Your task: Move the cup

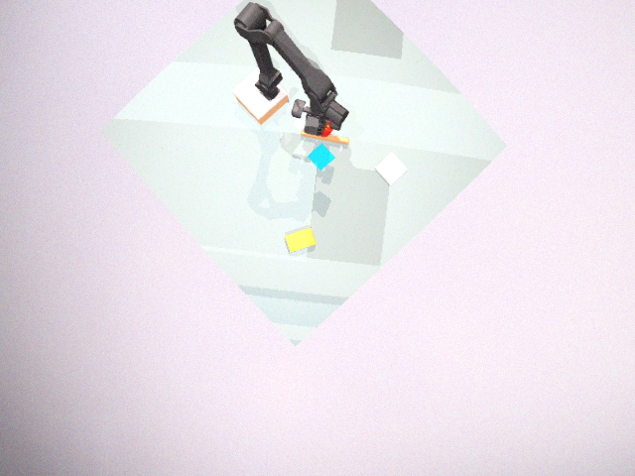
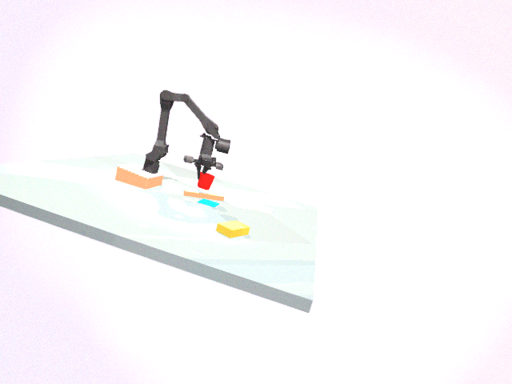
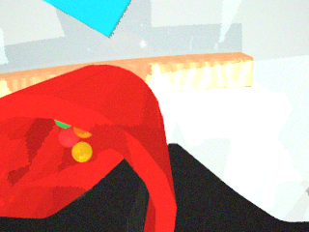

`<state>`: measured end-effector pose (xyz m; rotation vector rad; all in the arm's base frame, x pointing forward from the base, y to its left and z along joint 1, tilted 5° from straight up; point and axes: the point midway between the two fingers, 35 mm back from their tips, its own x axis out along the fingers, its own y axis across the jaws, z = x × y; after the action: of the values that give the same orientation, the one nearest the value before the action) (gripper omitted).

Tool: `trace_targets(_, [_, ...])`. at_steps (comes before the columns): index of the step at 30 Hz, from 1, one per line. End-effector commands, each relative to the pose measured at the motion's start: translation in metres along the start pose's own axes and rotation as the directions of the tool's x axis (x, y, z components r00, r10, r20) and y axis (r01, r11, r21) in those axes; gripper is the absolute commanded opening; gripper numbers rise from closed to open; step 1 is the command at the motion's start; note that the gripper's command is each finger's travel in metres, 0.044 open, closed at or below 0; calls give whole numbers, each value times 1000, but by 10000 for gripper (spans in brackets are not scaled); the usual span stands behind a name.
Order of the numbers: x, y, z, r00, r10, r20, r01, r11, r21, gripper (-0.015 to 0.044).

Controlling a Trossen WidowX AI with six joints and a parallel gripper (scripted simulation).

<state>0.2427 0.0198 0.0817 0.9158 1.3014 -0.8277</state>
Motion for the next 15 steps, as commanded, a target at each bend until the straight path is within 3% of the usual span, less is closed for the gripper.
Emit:
trace_targets(1, [-2,3,8,1000,12,0,-12,1000,-2,0])
trace_targets(15, [-3,6,36,1000,12,3,-12,1000,-2,0])
